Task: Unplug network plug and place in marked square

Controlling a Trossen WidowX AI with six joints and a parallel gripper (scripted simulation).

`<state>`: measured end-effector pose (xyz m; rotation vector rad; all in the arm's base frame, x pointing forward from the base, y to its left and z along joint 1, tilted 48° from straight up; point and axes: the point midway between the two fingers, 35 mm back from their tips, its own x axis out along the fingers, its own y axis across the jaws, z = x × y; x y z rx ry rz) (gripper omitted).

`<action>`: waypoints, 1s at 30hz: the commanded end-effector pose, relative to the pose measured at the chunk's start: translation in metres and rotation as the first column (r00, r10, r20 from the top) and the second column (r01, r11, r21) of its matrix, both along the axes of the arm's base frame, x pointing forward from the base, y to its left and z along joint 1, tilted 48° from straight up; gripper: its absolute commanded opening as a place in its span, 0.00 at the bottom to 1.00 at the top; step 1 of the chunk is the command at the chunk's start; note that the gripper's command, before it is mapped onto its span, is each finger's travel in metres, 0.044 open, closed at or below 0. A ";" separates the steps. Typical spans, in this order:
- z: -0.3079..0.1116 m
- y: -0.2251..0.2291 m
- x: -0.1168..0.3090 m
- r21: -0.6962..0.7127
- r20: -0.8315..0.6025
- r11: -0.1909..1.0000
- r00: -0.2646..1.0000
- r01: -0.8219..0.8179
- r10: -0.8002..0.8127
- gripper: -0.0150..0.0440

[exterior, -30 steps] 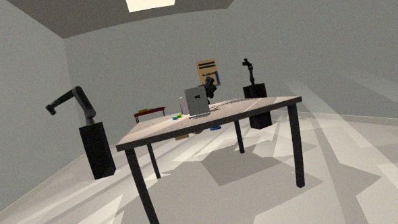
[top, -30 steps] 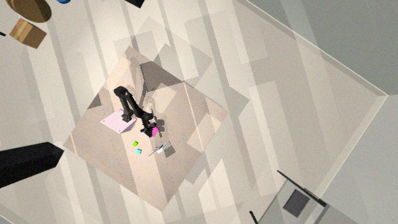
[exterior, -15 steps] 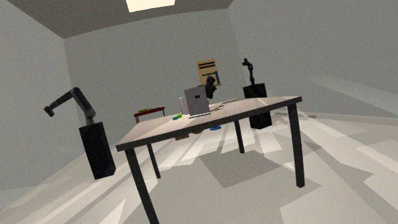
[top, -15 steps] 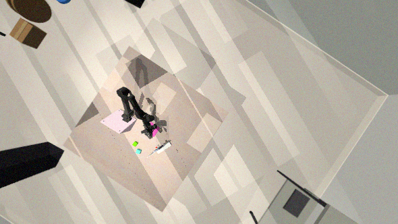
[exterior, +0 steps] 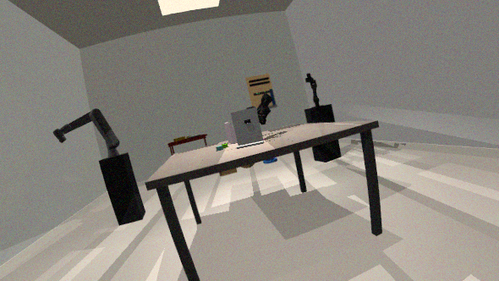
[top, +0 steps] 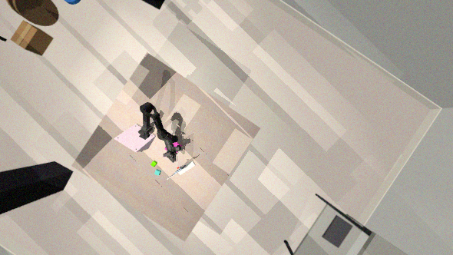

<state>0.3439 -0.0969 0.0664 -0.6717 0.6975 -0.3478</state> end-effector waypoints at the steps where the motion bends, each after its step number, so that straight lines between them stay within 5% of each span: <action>1: -0.003 -0.001 0.005 -0.002 -0.003 1.000 1.000 -0.007 0.007 0.52; 30: -0.013 -0.015 0.040 -0.003 -0.001 1.000 1.000 -0.007 0.007 0.52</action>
